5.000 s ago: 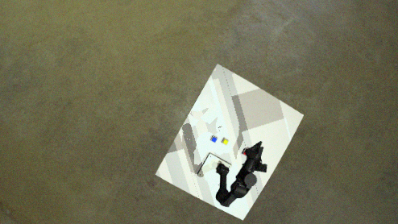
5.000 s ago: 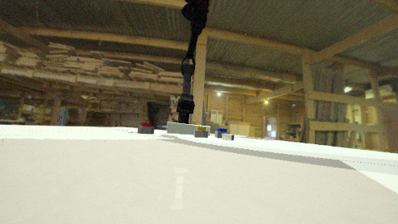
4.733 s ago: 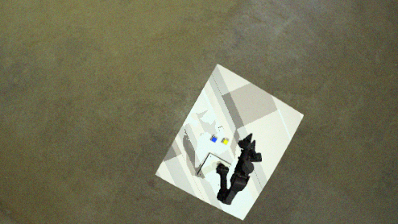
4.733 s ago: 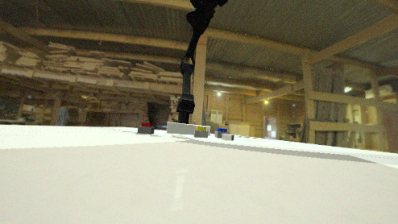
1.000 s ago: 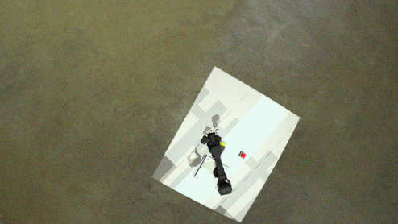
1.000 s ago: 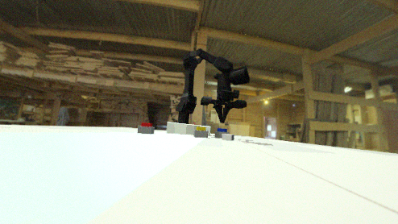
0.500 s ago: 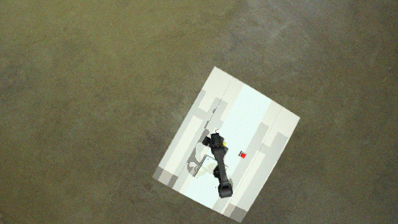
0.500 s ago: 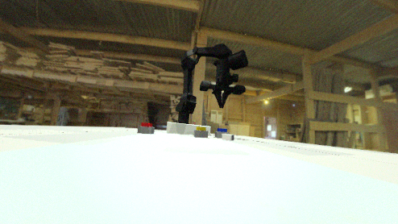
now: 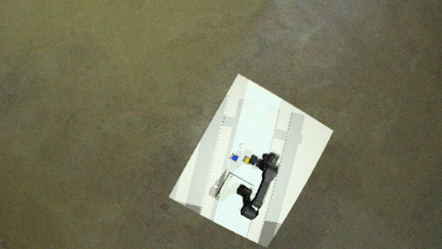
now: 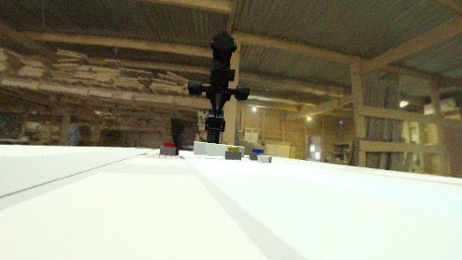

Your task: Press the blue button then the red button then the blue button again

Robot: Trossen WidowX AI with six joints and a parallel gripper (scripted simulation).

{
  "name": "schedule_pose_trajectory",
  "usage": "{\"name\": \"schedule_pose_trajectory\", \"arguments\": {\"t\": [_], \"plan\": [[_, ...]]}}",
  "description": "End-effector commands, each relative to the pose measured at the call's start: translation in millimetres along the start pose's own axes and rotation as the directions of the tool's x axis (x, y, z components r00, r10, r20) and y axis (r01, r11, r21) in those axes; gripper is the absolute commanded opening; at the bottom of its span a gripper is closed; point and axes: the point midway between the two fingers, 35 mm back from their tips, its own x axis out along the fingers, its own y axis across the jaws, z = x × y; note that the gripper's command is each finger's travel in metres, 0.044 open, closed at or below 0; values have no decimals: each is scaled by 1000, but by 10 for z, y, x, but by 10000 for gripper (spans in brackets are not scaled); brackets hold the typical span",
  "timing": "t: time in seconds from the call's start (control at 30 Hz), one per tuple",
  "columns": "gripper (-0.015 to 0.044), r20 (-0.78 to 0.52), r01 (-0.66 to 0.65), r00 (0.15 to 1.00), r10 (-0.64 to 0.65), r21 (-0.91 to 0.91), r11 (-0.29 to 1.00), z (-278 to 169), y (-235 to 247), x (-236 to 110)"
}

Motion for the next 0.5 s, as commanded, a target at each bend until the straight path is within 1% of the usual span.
{"name": "schedule_pose_trajectory", "arguments": {"t": [0.0, 0.23, 0.3, 0.47], "plan": [[20, -5, 3, 1000, -3, 0, 1000, -33, -545, 5], [20, -13, 10, 1000, -10, 3, 1000, -321, -1322, 2], [20, -14, 10, 1000, -10, 3, 1000, -362, -1392, 1], [20, -14, 10, 1000, -10, 3, 1000, -362, -1392, 1]]}}
